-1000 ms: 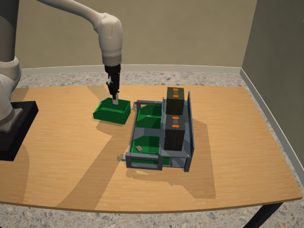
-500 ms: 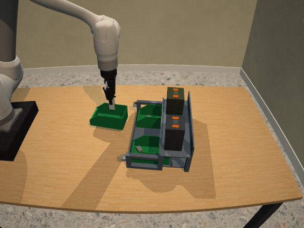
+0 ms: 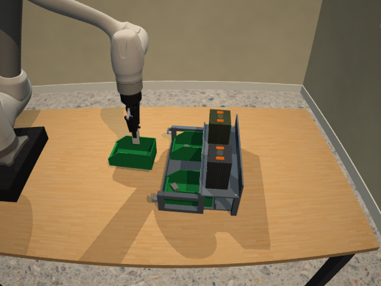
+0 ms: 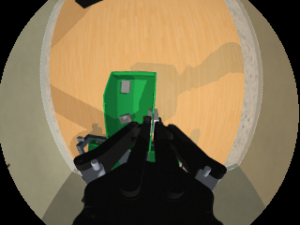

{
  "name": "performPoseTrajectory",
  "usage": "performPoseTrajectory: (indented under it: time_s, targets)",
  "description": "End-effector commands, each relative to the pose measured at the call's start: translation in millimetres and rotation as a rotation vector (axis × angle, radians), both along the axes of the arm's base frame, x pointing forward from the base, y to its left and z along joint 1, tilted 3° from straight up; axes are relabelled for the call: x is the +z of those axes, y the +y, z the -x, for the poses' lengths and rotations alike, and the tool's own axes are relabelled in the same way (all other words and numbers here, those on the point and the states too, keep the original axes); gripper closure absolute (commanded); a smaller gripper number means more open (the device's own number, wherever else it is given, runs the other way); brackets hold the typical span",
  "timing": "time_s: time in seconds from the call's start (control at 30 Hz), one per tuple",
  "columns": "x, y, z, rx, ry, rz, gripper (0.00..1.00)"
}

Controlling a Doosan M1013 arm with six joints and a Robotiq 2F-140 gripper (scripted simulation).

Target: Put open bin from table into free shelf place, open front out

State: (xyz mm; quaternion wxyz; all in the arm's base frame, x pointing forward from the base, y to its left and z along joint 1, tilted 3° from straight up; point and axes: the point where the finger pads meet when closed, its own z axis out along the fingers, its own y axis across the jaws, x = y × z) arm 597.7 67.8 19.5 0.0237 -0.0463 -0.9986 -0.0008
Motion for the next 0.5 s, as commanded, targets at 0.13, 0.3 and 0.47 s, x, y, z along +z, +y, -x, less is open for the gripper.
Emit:
performPoseTrajectory:
  time_s: [0.13,0.3,0.47]
  targets:
    - [-0.3,-15.3,4.5,0.025,-0.002,0.0,1.0]
    - [-0.3,-17.2,5.1,0.028,-0.002,-0.001,1.0]
    - [-0.3,-18.1,5.4,0.029,-0.002,-0.001,1.0]
